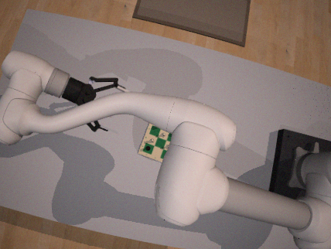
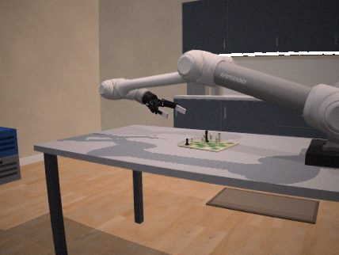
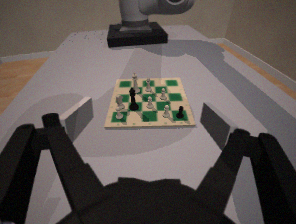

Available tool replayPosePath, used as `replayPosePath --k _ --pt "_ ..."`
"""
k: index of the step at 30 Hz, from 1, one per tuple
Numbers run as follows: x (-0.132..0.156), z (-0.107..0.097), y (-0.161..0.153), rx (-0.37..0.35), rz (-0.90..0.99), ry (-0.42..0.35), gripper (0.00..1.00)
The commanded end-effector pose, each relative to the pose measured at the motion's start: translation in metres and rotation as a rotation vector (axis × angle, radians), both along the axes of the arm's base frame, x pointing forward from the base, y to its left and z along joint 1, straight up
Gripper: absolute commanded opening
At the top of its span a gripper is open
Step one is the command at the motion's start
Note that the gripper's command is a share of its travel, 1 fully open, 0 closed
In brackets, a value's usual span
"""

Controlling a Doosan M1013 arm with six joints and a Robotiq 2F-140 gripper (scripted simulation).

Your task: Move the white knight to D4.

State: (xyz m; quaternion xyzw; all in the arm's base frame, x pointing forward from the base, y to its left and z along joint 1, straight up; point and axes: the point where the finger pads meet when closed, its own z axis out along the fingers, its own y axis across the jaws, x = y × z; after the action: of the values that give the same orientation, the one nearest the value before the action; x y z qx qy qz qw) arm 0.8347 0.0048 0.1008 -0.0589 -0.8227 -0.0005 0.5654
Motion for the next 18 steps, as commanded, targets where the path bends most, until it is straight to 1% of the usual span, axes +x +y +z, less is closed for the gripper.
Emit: replayPosePath --k 1,2,3,4,5,6,7,8,12,14,16,17,18 --pt "-0.008 0.002 -0.007 -0.055 -0.037 -0.126 1.00" --pt "-0.012 0.003 -0.009 -0.076 -0.051 -0.171 1.00" --pt "-0.012 0.003 -0.009 -0.076 -0.051 -0.171 1.00" --pt "-0.016 0.004 -0.012 -0.098 -0.068 -0.222 1.00" --pt "-0.016 0.004 -0.012 -0.098 -0.068 -0.222 1.00" --pt "-0.021 0.005 -0.016 -0.122 -0.088 -0.276 1.00" --pt "-0.021 0.005 -0.016 -0.122 -0.088 -0.276 1.00" --pt "-0.027 0.006 -0.019 -0.147 -0.109 -0.334 1.00" --pt "-0.027 0.006 -0.019 -0.147 -0.109 -0.334 1.00" --pt "-0.043 0.009 -0.027 -0.198 -0.157 -0.457 1.00" --pt "-0.043 0.009 -0.027 -0.198 -0.157 -0.457 1.00" --pt "-0.051 0.010 -0.031 -0.224 -0.184 -0.521 1.00" --pt "-0.051 0.010 -0.031 -0.224 -0.184 -0.521 1.00"
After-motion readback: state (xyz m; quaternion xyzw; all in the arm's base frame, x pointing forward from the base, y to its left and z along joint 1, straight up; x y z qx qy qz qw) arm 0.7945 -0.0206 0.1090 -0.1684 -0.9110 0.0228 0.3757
